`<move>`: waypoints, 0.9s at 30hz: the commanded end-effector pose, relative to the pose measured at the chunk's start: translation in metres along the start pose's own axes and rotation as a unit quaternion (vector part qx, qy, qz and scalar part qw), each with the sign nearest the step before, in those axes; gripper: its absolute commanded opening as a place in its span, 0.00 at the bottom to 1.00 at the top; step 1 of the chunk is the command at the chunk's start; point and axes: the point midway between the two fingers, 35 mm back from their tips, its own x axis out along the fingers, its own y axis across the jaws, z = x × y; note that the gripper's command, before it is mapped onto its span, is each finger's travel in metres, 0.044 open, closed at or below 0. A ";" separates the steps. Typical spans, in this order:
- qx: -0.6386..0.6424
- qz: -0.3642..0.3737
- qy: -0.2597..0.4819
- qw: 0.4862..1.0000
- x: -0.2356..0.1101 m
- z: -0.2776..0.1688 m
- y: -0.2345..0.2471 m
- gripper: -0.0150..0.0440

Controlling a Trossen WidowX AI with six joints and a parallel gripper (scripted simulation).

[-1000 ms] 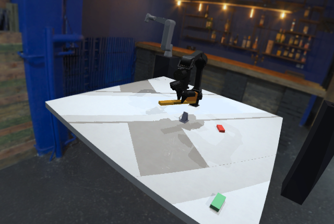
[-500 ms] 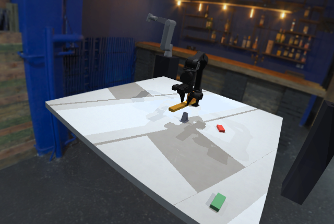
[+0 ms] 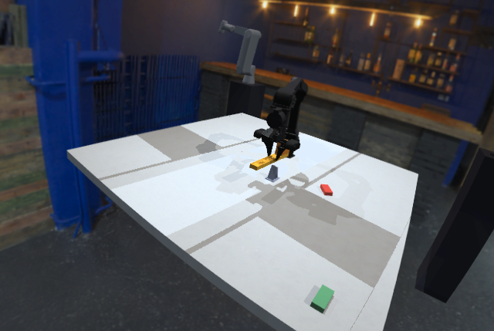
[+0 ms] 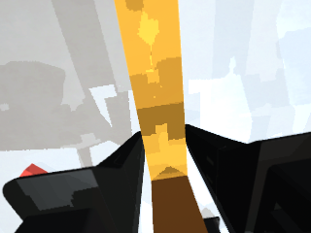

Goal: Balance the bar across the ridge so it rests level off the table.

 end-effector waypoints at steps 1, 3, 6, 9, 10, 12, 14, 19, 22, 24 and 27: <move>-0.002 0.002 0.002 1.000 0.008 -0.001 0.001 0.25; -0.002 0.002 0.002 1.000 0.011 -0.001 0.001 0.25; -0.002 0.002 0.002 1.000 0.016 -0.002 0.002 0.25; -0.002 0.002 0.002 1.000 0.021 -0.002 0.002 0.25; -0.002 0.002 0.002 1.000 0.022 -0.002 0.002 0.25; -0.002 0.002 0.002 1.000 0.024 -0.002 0.002 0.25; -0.002 0.002 0.002 1.000 0.025 -0.002 0.003 0.25; -0.002 0.002 0.002 1.000 0.025 -0.002 0.003 0.25; -0.002 0.002 0.002 1.000 0.024 -0.002 0.003 0.25; -0.002 0.002 0.002 1.000 0.023 -0.002 0.003 0.25; -0.002 0.002 0.002 1.000 0.024 -0.002 0.003 0.25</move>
